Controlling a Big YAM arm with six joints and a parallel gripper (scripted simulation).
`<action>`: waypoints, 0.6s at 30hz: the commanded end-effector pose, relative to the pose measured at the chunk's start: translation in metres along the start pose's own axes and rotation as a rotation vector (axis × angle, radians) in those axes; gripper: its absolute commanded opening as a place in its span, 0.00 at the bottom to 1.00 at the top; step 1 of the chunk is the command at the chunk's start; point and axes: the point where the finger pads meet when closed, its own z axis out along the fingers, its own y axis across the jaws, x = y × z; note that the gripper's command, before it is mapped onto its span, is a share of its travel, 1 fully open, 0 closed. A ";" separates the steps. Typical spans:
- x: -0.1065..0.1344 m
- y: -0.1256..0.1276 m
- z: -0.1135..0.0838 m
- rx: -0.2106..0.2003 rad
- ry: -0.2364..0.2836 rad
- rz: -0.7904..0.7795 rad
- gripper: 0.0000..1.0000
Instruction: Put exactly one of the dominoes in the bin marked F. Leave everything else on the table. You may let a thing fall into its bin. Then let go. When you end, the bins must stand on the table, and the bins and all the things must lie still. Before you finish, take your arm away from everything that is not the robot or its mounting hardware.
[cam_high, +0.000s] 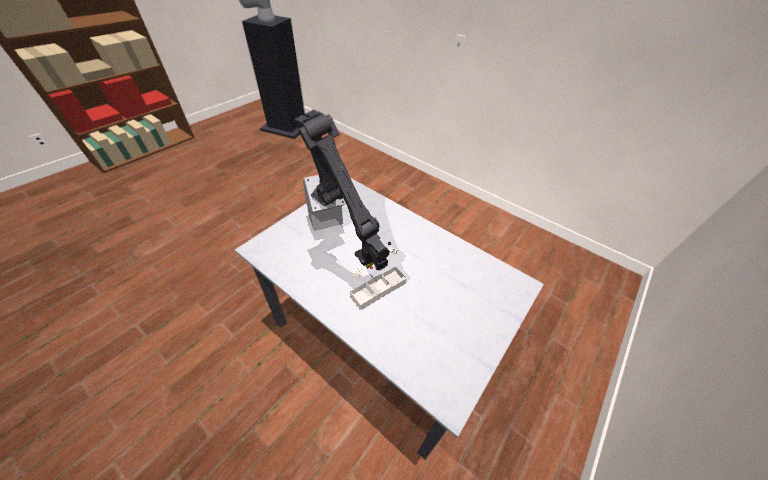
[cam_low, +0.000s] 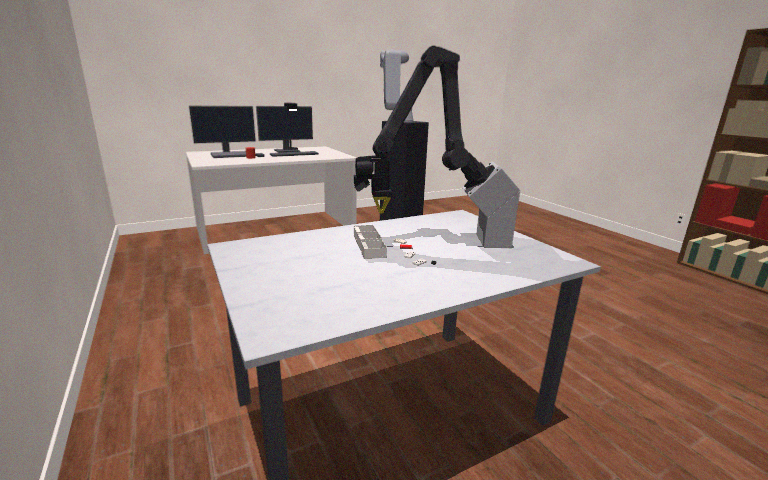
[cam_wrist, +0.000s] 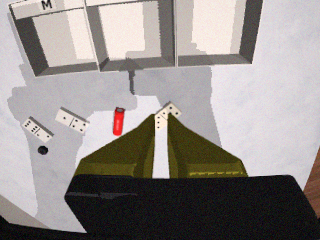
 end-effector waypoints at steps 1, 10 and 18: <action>-0.037 -0.008 0.003 -0.010 -0.055 -0.050 0.09; -0.076 -0.059 0.045 -0.005 -0.053 -0.056 0.09; -0.076 -0.056 0.038 -0.012 -0.062 -0.067 0.09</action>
